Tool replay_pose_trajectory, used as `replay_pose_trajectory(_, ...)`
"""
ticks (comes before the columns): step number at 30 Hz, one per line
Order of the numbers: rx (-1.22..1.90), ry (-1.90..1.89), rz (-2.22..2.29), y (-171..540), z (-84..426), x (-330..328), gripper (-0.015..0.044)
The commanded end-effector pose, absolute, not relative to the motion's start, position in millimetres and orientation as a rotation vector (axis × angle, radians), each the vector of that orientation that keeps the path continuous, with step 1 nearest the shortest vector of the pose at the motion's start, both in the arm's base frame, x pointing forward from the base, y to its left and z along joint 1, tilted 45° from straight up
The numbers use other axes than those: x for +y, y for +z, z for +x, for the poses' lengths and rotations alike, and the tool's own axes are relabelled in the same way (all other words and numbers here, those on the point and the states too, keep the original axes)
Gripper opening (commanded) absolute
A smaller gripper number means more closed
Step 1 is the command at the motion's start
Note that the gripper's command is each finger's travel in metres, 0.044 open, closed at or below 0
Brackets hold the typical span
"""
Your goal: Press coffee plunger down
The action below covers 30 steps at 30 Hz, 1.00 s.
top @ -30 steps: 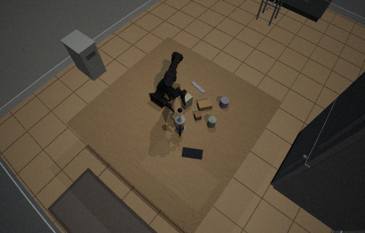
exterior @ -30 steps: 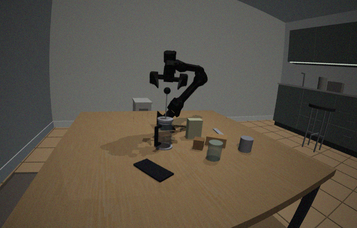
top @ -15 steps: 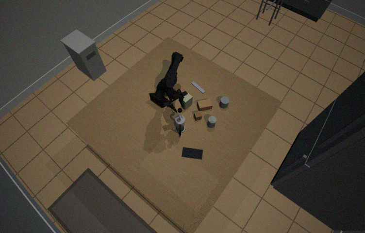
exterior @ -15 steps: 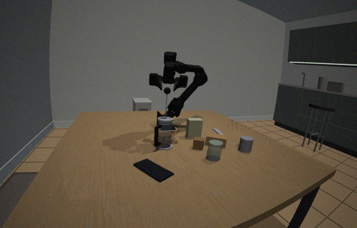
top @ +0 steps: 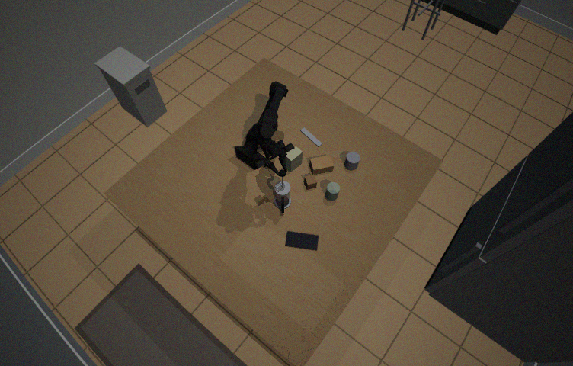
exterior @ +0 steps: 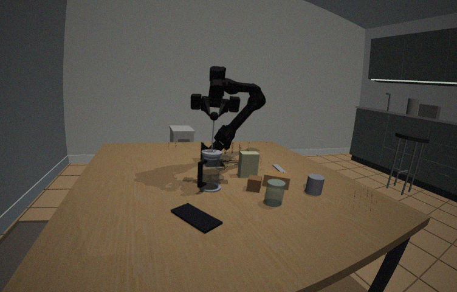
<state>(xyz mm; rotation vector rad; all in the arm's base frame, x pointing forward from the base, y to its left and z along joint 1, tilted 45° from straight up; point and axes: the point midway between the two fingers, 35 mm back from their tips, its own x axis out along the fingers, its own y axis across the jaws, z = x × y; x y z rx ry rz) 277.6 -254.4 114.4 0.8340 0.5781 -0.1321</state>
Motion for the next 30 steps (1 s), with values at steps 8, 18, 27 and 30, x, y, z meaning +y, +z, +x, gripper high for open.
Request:
replay_pose_trajectory(8, 0.582, -0.131, 0.840, 103, 280, -247, 0.0129)
replay_pose_trajectory(18, 0.584, -0.131, 0.840, 90, 283, -237, 0.0129)
replay_pose_trajectory(27, 0.584, -0.131, 0.840, 78, 285, -229, 0.0129)
replay_pose_trajectory(30, 0.585, -0.131, 0.839, 74, 286, -226, 0.0129)
